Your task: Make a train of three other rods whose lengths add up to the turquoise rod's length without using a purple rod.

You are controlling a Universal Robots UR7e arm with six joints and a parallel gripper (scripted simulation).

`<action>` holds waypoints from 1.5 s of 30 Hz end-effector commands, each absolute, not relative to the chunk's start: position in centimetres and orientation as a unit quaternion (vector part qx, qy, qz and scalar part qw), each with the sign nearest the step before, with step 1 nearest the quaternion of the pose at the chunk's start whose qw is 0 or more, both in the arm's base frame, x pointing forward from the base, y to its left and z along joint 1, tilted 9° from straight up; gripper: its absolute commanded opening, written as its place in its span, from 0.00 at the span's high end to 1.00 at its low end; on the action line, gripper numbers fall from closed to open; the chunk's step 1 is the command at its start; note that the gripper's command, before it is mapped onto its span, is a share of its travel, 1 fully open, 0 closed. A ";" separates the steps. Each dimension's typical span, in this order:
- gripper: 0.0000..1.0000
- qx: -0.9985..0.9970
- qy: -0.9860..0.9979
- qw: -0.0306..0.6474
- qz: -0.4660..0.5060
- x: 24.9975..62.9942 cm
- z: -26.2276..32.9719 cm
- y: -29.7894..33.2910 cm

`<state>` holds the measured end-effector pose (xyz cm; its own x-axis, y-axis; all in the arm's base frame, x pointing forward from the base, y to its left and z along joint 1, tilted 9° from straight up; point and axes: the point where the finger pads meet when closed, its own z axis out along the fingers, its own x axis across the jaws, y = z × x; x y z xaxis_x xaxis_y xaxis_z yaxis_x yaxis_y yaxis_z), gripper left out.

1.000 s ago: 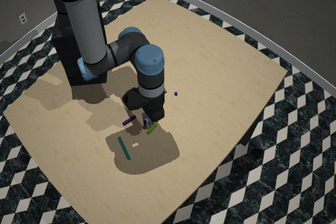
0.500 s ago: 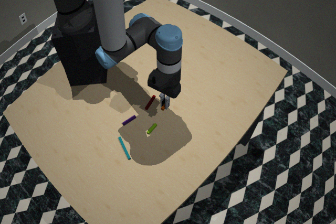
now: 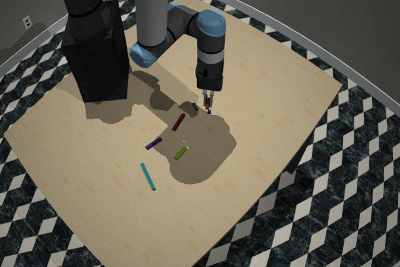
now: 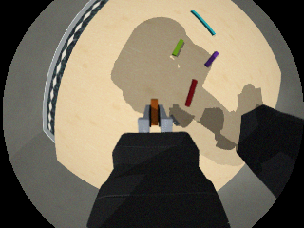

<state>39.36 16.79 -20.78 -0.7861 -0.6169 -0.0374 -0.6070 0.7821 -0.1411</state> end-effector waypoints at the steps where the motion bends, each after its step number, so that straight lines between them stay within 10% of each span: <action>1: 0.76 -0.359 0.930 0.038 -0.064 38.4 -21.0 18.0; 45: 0.76 -0.357 0.931 0.041 -0.064 39.8 -28.7 17.3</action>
<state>39.22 17.35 -27.59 -0.7420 -0.6700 -0.0216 -0.6609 0.7365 -0.1442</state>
